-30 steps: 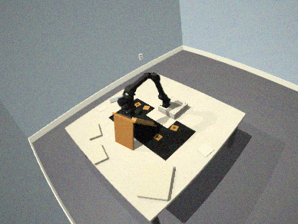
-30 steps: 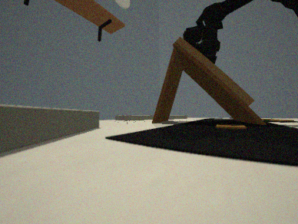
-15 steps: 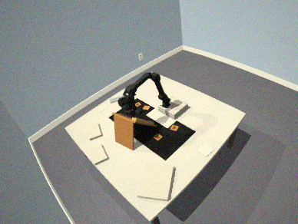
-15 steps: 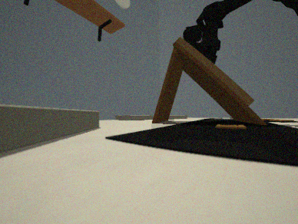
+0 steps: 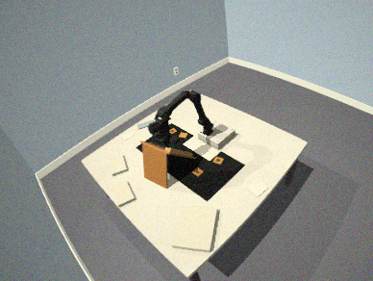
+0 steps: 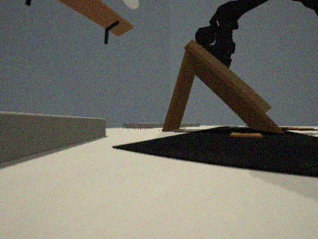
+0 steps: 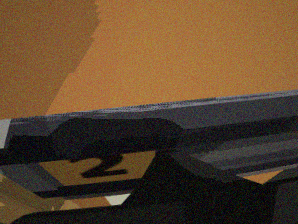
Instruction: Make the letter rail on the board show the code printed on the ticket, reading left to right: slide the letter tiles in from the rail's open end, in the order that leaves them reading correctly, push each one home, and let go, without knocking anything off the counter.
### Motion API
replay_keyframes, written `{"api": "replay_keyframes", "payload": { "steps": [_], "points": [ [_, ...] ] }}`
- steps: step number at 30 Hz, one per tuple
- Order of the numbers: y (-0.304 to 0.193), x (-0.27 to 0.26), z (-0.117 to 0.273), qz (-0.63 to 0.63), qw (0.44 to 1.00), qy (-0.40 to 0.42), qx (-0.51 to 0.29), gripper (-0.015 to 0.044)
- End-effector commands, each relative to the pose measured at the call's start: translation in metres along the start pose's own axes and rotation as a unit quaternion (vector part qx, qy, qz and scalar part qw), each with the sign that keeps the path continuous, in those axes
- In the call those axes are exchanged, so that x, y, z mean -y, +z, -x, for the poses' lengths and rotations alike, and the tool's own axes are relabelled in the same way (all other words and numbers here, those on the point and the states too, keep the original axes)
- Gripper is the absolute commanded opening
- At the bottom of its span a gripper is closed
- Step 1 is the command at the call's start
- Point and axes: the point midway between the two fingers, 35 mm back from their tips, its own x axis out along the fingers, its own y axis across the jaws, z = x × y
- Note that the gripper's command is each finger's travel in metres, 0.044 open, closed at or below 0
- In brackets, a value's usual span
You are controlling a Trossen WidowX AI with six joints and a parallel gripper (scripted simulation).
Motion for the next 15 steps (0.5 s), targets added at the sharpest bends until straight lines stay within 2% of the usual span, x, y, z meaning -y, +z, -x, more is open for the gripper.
{"api": "replay_keyframes", "payload": {
  "steps": [1, 15],
  "points": [
    [0.0, -0.003, 0.0, 0.0, 1.0, 0.001, 0.001, 0.0],
    [-0.008, 0.0, 0.01, 0.0, 1.0, 0.001, 0.0, 0.0]
  ]
}}
